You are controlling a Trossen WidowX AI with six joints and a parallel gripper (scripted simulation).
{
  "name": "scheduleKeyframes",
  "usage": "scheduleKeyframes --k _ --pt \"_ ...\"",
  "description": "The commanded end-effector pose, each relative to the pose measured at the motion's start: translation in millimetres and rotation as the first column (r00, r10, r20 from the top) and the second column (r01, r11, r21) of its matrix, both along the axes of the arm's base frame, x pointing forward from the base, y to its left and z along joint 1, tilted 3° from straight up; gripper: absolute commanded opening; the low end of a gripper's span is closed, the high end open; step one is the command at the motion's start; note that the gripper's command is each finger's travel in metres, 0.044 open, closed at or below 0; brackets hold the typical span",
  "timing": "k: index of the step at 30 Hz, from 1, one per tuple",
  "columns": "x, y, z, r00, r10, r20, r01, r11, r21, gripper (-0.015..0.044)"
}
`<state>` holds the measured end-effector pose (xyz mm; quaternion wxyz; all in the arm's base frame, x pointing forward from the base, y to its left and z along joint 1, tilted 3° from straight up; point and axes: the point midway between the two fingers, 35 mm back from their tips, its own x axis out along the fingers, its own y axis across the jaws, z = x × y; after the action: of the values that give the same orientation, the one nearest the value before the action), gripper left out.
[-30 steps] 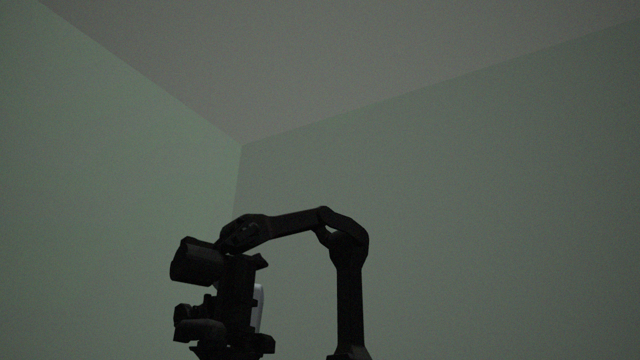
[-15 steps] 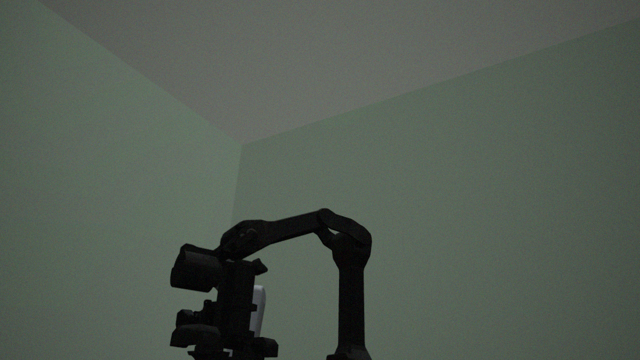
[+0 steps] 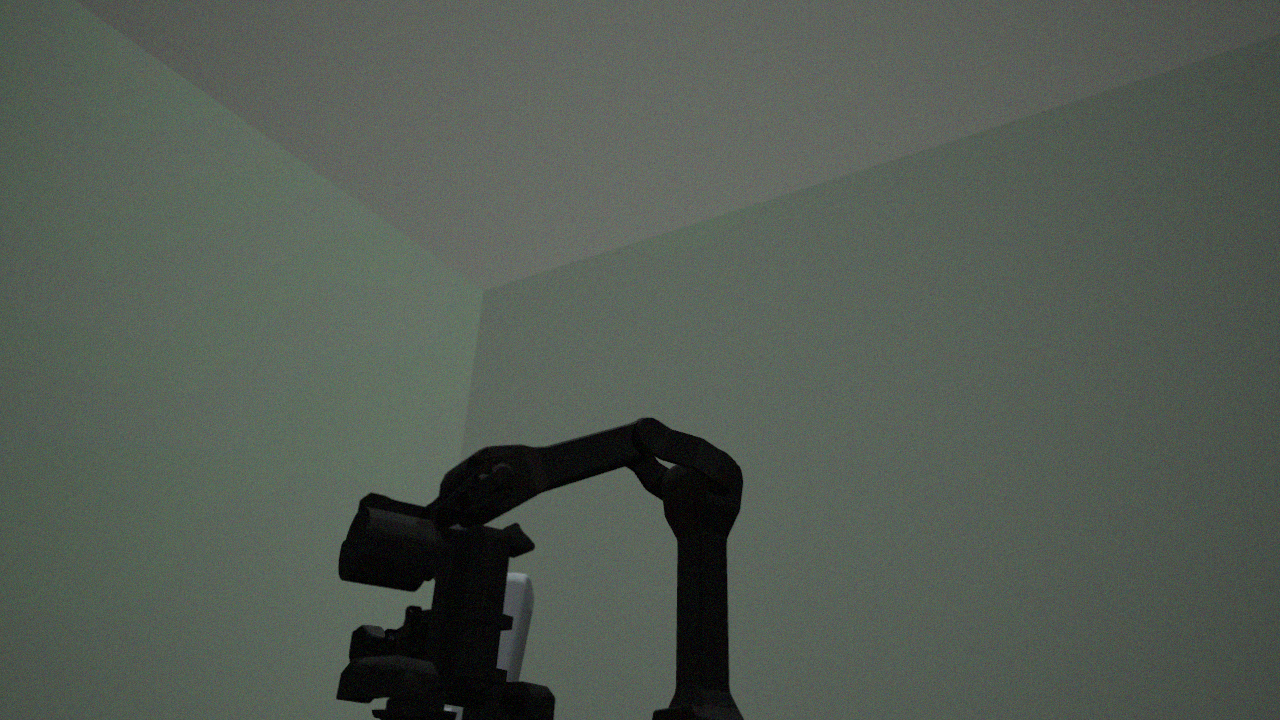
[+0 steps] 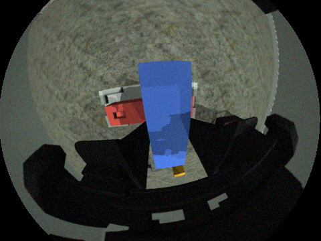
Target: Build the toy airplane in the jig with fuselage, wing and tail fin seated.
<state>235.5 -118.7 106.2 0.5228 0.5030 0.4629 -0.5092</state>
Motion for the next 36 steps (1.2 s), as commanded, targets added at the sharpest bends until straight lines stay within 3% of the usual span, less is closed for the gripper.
scheduleKeyframes --k 1,22,27,32,36 --pt "0.0 0.3 -6.5 1.0 -0.004 -0.003 0.004 1.0 0.005 0.0195" --pt "1.1 -0.7 -34.4 1.0 -0.004 -0.003 0.004 1.0 0.005 0.0195" --pt "0.8 -1.1 -32.8 1.0 -0.002 -0.004 0.002 1.0 0.002 0.0161" --pt "0.8 -1.1 -32.8 1.0 -0.002 -0.004 0.002 1.0 0.002 0.003" --pt "0.8 -1.1 -32.8 1.0 -0.002 -0.004 0.002 1.0 0.002 0.0135"
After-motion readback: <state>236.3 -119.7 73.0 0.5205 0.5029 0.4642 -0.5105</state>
